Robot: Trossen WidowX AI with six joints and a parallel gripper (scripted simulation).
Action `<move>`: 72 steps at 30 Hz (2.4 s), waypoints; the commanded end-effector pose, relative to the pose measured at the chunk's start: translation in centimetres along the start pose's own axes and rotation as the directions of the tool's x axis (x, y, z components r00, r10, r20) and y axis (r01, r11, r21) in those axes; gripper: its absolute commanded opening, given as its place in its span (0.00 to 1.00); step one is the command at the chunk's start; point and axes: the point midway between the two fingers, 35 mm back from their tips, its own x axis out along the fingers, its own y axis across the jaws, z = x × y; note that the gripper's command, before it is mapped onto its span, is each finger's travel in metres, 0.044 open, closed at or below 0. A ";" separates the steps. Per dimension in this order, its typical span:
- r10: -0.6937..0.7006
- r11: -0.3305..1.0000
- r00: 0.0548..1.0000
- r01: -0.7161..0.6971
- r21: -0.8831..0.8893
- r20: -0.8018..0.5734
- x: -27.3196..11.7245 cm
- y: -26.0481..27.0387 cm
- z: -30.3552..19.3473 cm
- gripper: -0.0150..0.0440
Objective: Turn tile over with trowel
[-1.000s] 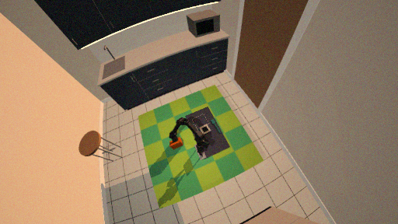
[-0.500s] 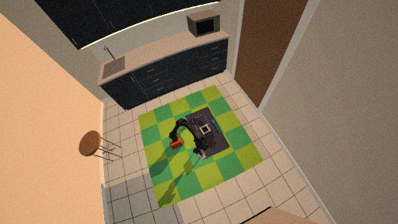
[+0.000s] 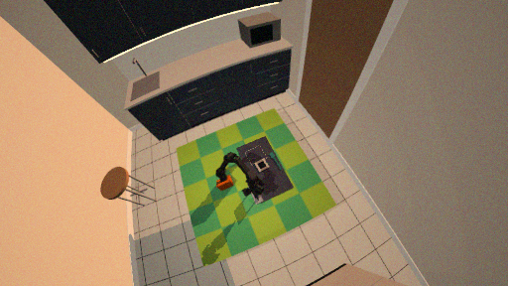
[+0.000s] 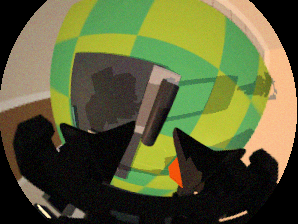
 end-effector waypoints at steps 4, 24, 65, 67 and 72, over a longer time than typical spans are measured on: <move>-0.004 0.984 1.000 0.004 0.178 -0.002 -0.1 -0.7 0.3 0.71; -0.003 0.984 1.000 0.003 0.178 -0.003 2.4 -0.6 0.3 0.71; -0.003 0.984 1.000 0.003 0.177 -0.004 4.4 -0.7 0.3 0.47; -0.003 0.987 1.000 0.003 0.158 -0.004 4.4 -0.7 0.3 0.47; -0.003 1.000 1.000 0.003 0.013 -0.004 4.4 -0.7 0.3 0.47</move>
